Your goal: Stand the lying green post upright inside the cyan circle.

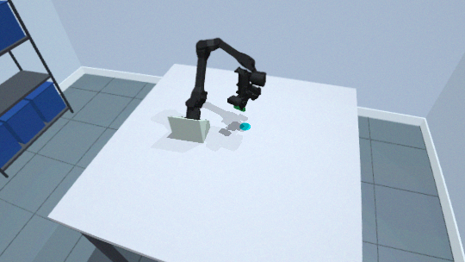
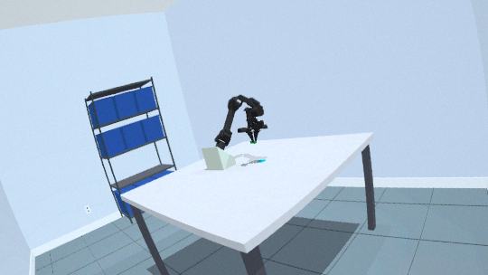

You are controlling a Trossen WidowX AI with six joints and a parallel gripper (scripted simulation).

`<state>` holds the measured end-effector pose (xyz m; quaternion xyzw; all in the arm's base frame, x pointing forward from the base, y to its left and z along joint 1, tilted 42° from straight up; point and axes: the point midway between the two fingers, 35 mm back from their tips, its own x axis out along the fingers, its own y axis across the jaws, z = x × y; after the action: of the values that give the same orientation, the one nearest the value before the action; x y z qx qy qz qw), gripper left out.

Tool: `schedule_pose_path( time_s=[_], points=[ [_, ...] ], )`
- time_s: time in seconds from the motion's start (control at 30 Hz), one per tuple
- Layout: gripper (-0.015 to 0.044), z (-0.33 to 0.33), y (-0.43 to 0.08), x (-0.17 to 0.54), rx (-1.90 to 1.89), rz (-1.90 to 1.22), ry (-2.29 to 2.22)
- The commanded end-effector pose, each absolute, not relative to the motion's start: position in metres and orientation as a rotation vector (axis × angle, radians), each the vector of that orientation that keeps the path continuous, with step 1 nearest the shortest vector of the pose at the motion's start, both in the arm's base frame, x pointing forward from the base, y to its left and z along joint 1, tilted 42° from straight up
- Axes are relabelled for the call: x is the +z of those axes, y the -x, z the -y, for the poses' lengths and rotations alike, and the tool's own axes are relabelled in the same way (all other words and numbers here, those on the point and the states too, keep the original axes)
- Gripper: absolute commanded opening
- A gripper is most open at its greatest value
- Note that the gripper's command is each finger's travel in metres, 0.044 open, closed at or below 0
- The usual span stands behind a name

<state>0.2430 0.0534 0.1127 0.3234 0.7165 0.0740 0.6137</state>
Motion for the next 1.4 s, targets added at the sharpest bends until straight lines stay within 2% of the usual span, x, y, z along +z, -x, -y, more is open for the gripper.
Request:
schedule_pose_path(
  time_s=[0.0,1.37],
  points=[
    [0.0023,-0.054,-0.241,0.110,0.143,-1.648,-0.720],
    [0.0023,-0.057,-0.231,0.090,-0.044,-1.555,-0.507]
  ],
)
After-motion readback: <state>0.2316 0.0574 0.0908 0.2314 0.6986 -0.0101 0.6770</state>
